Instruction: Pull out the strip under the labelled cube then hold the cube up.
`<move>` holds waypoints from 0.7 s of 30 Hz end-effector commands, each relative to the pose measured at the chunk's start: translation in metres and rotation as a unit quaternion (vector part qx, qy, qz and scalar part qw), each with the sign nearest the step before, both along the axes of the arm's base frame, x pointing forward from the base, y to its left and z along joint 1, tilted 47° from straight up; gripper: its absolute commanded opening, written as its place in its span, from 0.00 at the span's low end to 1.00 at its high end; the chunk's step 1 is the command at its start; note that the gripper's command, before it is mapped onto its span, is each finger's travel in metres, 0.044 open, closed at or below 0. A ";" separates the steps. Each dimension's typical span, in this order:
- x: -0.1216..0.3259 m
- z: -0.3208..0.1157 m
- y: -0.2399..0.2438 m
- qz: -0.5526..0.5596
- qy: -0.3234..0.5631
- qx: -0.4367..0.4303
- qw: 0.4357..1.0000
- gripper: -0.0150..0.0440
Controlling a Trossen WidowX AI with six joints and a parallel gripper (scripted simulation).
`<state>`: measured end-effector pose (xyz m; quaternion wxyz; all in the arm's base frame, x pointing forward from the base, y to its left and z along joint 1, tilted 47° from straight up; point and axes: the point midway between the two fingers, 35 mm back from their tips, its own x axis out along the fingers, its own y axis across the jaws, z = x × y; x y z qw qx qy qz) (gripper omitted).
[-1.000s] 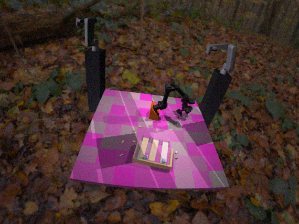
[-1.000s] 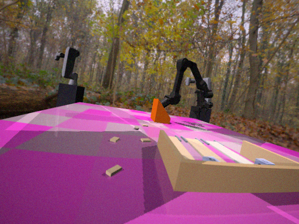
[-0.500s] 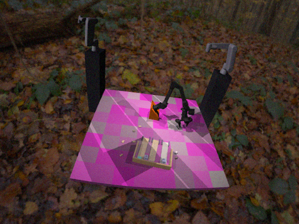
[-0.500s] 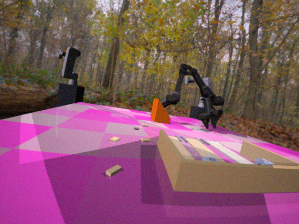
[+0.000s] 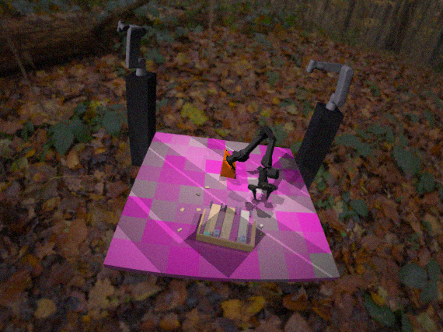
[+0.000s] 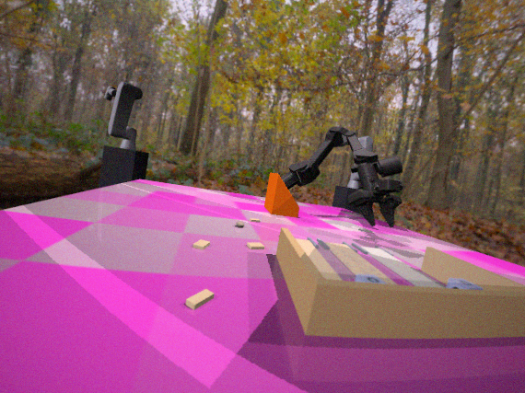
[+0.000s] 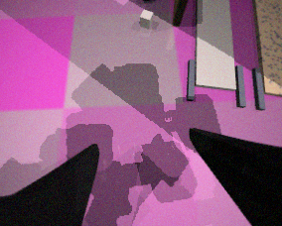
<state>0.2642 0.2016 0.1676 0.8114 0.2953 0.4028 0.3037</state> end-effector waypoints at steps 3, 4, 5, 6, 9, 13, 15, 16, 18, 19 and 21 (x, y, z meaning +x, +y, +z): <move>0.039 -0.022 -0.060 -0.048 -0.014 0.005 0.999 0.93; 0.045 -0.026 -0.072 -0.057 -0.018 0.007 0.998 0.93; 0.050 -0.029 -0.084 -0.066 -0.022 0.009 0.998 0.93; 0.054 -0.032 -0.097 -0.074 -0.026 0.011 0.997 0.93; 0.063 -0.041 -0.135 -0.101 -0.040 0.017 0.994 0.93; 0.066 -0.052 -0.188 -0.139 -0.063 0.024 0.988 0.93; 0.063 -0.057 -0.215 -0.158 -0.077 0.027 0.984 0.93; 0.061 -0.059 -0.227 -0.168 -0.085 0.028 0.982 0.93; 0.057 -0.062 -0.244 -0.181 -0.095 0.029 0.978 0.93; 0.056 -0.063 -0.247 -0.183 -0.096 0.030 0.978 0.93; 0.056 -0.063 -0.247 -0.183 -0.096 0.030 0.978 0.93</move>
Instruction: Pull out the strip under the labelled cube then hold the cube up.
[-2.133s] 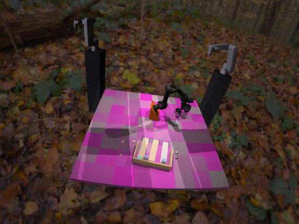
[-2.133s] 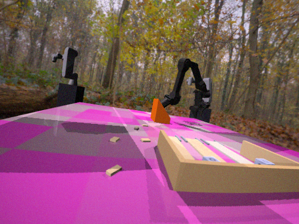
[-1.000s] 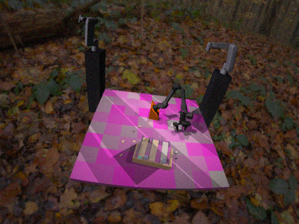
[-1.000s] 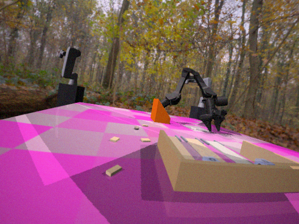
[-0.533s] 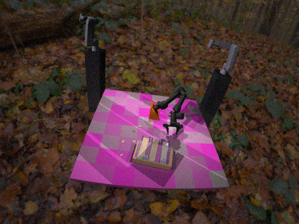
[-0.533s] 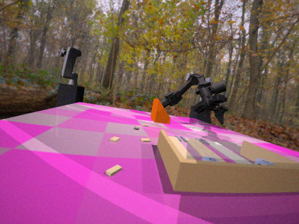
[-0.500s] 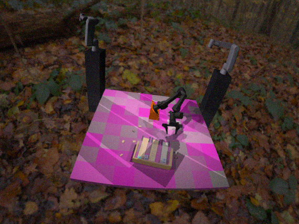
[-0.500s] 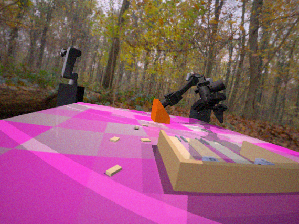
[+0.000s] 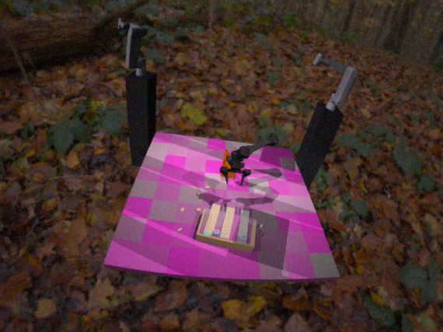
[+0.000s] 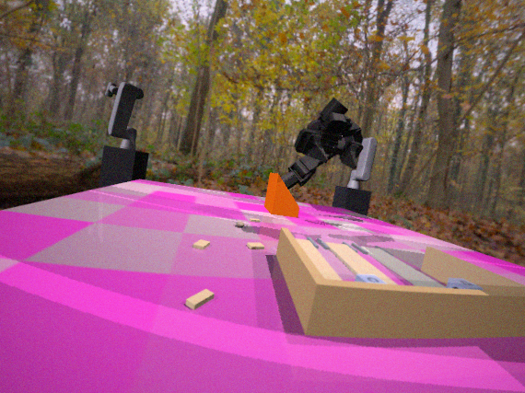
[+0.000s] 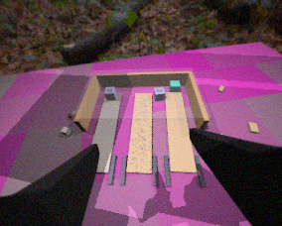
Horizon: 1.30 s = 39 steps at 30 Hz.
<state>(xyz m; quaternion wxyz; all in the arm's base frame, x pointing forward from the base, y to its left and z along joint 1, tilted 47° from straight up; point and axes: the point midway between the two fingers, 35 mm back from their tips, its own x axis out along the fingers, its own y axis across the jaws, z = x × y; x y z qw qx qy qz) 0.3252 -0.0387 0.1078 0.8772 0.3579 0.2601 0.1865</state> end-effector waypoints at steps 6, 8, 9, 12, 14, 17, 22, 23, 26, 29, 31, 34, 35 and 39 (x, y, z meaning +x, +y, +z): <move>-0.005 -0.003 -0.006 -0.001 -0.008 0.001 1.000 0.93; -0.004 -0.003 -0.006 0.000 -0.007 0.001 1.000 0.89; -0.001 -0.002 -0.005 0.002 -0.004 0.001 1.000 0.84; 0.016 0.000 0.002 0.014 0.020 0.004 1.000 0.71; 0.030 0.001 0.011 0.030 0.045 0.006 0.999 0.62; 0.045 0.000 0.025 0.061 0.087 0.010 0.994 0.49; 0.066 -0.001 0.057 0.121 0.168 0.009 0.978 0.26; 0.069 -0.001 0.064 0.133 0.184 0.008 0.974 0.25; 0.075 0.000 0.087 0.172 0.232 0.002 0.958 0.25; 0.076 0.003 0.110 0.211 0.279 -0.005 0.937 0.25; 0.075 0.005 0.127 0.237 0.310 -0.012 0.921 0.25; 0.069 0.010 0.149 0.274 0.352 -0.023 0.895 0.25; 0.068 0.011 0.153 0.280 0.359 -0.025 0.890 0.25; 0.067 0.013 0.156 0.282 0.362 -0.026 0.888 0.25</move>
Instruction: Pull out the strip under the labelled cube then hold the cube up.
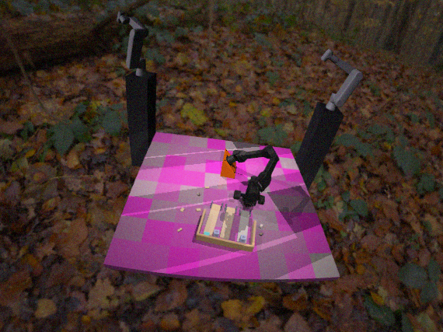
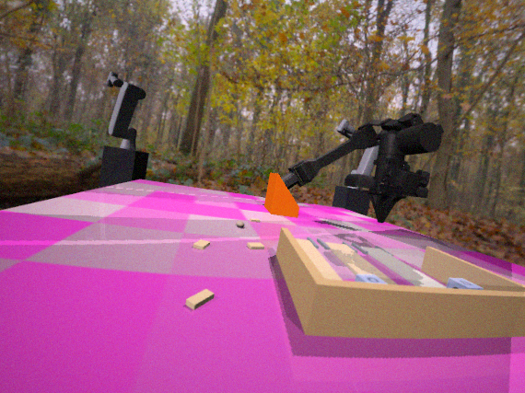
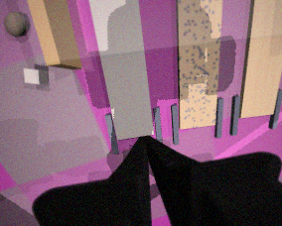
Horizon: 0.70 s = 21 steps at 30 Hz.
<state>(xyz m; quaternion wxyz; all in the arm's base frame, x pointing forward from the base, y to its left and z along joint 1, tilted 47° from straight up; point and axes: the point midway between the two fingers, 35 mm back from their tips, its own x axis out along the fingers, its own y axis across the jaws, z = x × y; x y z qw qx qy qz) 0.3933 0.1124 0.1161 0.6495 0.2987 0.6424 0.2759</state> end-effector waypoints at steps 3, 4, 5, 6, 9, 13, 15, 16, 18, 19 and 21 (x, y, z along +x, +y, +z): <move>-0.001 0.004 0.006 0.013 0.010 -0.006 1.000 0.25; -0.001 0.003 0.007 0.013 0.010 -0.006 1.000 0.25; -0.001 0.002 0.008 0.013 0.010 -0.006 1.000 0.25; -0.001 0.001 0.009 0.013 0.010 -0.006 1.000 0.25; 0.000 -0.002 0.013 0.013 0.010 -0.006 1.000 0.25; 0.000 -0.007 0.018 0.013 0.010 -0.006 1.000 0.25; 0.000 -0.009 0.020 0.013 0.010 -0.006 1.000 0.25; 0.000 -0.010 0.021 0.013 0.010 -0.006 1.000 0.25; 0.000 -0.012 0.024 0.013 0.010 -0.006 1.000 0.25; 0.000 -0.013 0.025 0.013 0.010 -0.006 1.000 0.25; 0.000 -0.016 0.027 0.013 0.010 -0.006 1.000 0.25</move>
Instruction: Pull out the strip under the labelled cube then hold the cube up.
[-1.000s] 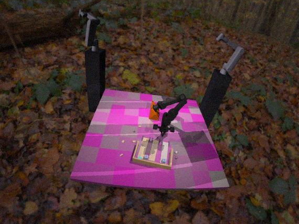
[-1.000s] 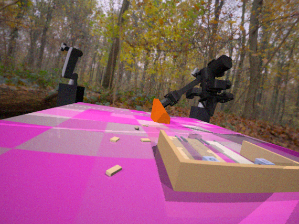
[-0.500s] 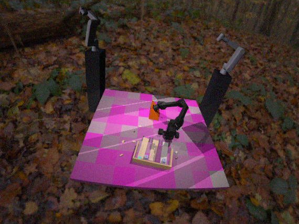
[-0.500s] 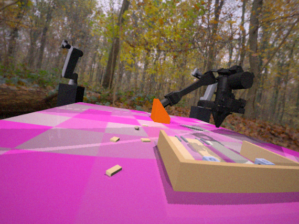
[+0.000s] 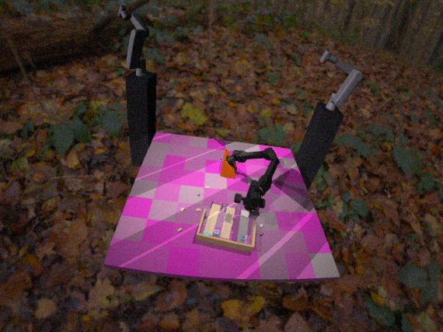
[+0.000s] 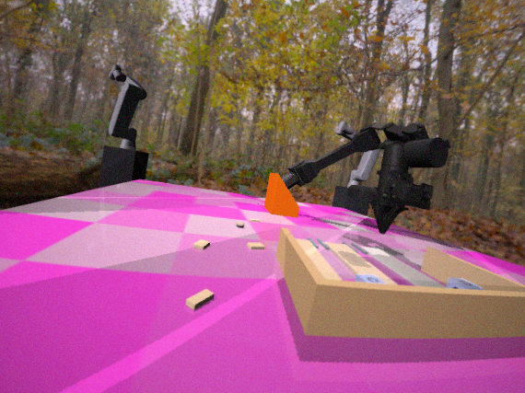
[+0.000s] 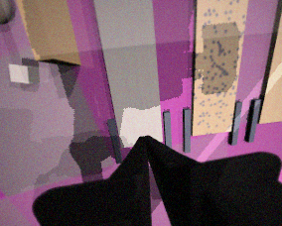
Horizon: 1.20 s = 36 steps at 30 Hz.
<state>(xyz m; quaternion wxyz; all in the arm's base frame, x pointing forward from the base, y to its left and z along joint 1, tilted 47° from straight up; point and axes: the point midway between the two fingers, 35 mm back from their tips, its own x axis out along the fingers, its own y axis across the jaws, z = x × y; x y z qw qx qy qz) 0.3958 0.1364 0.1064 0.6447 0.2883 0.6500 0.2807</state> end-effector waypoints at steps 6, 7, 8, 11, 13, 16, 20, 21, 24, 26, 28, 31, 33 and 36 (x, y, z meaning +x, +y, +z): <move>-0.002 -0.012 0.011 -0.001 0.006 -0.002 1.000 0.25; -0.002 -0.013 0.012 -0.001 0.006 -0.002 1.000 0.25; -0.002 -0.014 0.013 -0.001 0.006 -0.002 1.000 0.25; -0.003 -0.017 0.017 -0.001 0.006 -0.002 1.000 0.25; -0.003 -0.019 0.020 -0.001 0.006 -0.001 1.000 0.25; -0.003 -0.022 0.024 -0.001 0.006 -0.001 1.000 0.25; -0.004 -0.026 0.029 -0.001 0.006 -0.001 1.000 0.25; -0.004 -0.027 0.030 -0.001 0.006 0.000 1.000 0.25; -0.005 -0.029 0.034 -0.001 0.006 0.000 1.000 0.25; -0.005 -0.030 0.035 -0.001 0.006 0.000 1.000 0.25; -0.005 -0.030 0.035 -0.001 0.006 0.000 1.000 0.25; -0.005 -0.030 0.035 -0.001 0.006 0.000 1.000 0.25; -0.005 -0.030 0.035 -0.001 0.006 0.000 1.000 0.25; -0.005 -0.030 0.035 -0.001 0.006 0.000 1.000 0.25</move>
